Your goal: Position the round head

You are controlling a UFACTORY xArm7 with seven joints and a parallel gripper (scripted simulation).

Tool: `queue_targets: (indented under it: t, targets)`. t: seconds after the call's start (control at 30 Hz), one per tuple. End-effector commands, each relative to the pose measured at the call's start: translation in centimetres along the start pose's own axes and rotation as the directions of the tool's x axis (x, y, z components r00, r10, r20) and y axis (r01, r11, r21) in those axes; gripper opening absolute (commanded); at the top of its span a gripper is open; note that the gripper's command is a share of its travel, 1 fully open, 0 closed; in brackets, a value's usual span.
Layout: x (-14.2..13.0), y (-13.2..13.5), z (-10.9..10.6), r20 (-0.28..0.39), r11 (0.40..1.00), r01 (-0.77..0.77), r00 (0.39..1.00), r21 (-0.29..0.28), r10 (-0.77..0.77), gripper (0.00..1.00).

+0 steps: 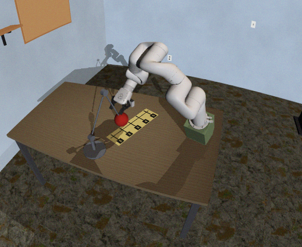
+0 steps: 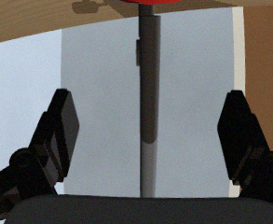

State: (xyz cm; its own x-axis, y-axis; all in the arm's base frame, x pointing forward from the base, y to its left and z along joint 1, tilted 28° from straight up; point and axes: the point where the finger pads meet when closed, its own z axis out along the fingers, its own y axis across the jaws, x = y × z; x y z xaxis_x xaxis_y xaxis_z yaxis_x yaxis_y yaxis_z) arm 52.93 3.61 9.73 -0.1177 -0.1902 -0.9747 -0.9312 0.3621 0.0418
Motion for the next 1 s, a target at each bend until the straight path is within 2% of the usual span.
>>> queue_targets:
  t: [0.0, 0.3, 0.8, 0.87, 0.97]
  targets:
    - [-0.1, -0.1, -0.1, -0.001, 1.000, 0.003, 1.000, 0.003, -0.003, 1.00]
    - [-0.1, -0.1, -0.1, -0.001, 1.000, 0.003, 1.000, 0.003, -0.003, 1.00]
    - [-0.1, -0.1, -6.6, -0.001, 1.000, 0.003, 1.000, 0.003, -0.003, 1.00]
    - [-0.1, -0.1, -6.6, -0.001, 1.000, 0.003, 1.000, 0.003, -0.003, 1.00]
    - [-0.1, -0.1, -7.7, -0.001, 1.000, 0.003, 1.000, 0.003, -0.003, 1.00]
